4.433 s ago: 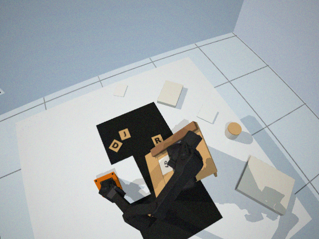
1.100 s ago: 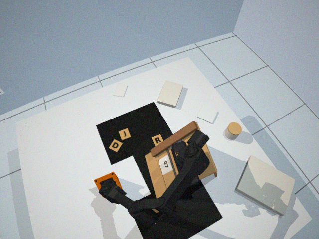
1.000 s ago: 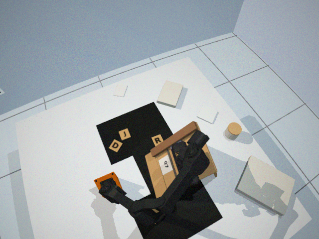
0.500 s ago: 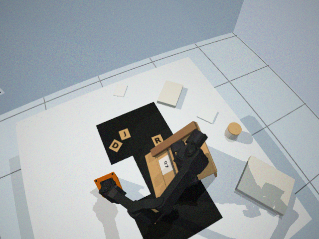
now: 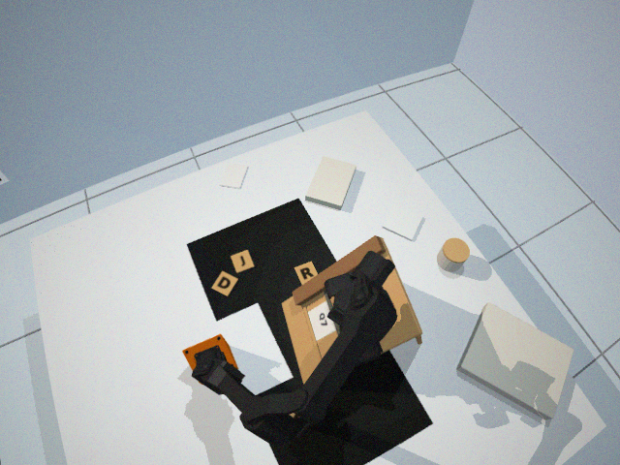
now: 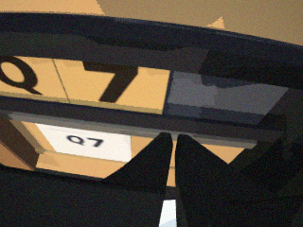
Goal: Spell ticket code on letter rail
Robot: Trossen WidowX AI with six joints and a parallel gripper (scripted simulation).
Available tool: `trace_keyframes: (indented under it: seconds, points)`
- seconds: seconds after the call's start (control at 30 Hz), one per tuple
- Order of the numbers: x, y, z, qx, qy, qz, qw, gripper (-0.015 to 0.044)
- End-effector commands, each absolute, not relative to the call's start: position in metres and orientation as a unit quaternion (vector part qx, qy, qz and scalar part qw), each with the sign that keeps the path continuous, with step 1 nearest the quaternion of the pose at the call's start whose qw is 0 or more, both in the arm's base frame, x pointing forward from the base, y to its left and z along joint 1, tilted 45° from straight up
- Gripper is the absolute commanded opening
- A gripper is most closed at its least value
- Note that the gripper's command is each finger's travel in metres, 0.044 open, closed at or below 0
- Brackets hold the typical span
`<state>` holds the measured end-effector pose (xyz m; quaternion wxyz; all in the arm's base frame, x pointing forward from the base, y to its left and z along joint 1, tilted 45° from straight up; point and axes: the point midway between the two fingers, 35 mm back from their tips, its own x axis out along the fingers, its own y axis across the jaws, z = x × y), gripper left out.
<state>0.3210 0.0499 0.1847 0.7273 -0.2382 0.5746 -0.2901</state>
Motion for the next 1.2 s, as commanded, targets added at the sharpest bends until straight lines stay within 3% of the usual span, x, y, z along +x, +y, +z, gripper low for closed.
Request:
trace_keyframes:
  seconds: [0.0,0.47,1.17]
  points:
    - [0.314,0.065,0.188,-0.251,0.553,-0.283,0.742,0.0079]
    - [0.233,0.171,0.218,-0.295,0.357,-0.174,0.869,0.0440]
    - [0.233,0.171,0.218,-0.295,0.357,-0.174,0.869,0.0440]
